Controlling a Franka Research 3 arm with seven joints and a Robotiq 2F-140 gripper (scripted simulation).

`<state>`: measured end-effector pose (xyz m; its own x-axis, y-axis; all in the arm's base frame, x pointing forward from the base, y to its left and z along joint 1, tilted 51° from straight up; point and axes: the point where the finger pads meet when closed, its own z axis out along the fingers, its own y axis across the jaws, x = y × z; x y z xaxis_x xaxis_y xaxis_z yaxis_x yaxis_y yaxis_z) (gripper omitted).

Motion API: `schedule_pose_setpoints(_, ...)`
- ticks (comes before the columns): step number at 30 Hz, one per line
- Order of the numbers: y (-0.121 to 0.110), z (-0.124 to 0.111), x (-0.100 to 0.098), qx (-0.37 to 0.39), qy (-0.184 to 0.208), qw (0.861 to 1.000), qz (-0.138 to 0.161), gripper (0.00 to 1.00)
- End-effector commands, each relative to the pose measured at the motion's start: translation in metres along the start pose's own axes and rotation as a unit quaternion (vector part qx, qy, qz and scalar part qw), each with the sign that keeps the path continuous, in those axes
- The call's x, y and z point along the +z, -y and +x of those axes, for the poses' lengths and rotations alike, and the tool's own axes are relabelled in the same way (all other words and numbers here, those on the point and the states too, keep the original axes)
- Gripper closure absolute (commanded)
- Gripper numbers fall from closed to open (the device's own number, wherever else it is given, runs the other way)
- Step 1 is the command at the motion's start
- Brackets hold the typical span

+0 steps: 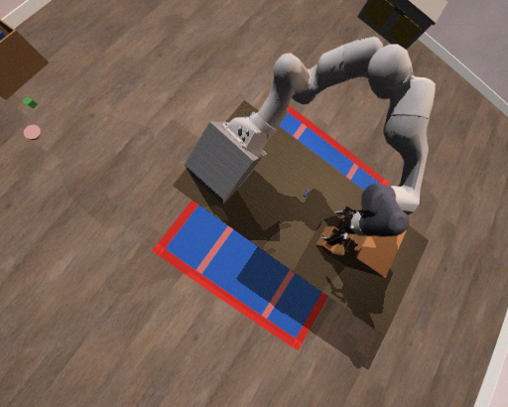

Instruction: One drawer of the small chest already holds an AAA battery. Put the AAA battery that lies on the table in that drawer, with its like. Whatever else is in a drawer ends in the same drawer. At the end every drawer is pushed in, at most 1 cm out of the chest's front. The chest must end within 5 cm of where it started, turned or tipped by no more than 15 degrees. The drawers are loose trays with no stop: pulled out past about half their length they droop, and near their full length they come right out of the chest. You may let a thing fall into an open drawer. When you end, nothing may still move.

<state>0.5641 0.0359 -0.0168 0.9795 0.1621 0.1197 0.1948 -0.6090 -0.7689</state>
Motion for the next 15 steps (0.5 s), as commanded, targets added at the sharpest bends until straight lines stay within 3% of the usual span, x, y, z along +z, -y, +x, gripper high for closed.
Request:
schedule_pose_setpoints(1, 0.000, 0.000, 0.000, 0.004, 0.001, 1.000, 0.000, 0.00)
schedule_pose_setpoints(9, 0.000, -0.002, 0.000, 0.017, 0.000, 1.000, 0.000, 0.00)
schedule_pose_setpoints(15, -0.002, -0.015, 0.000, 0.148, 0.002, 0.989, -0.001, 0.00)
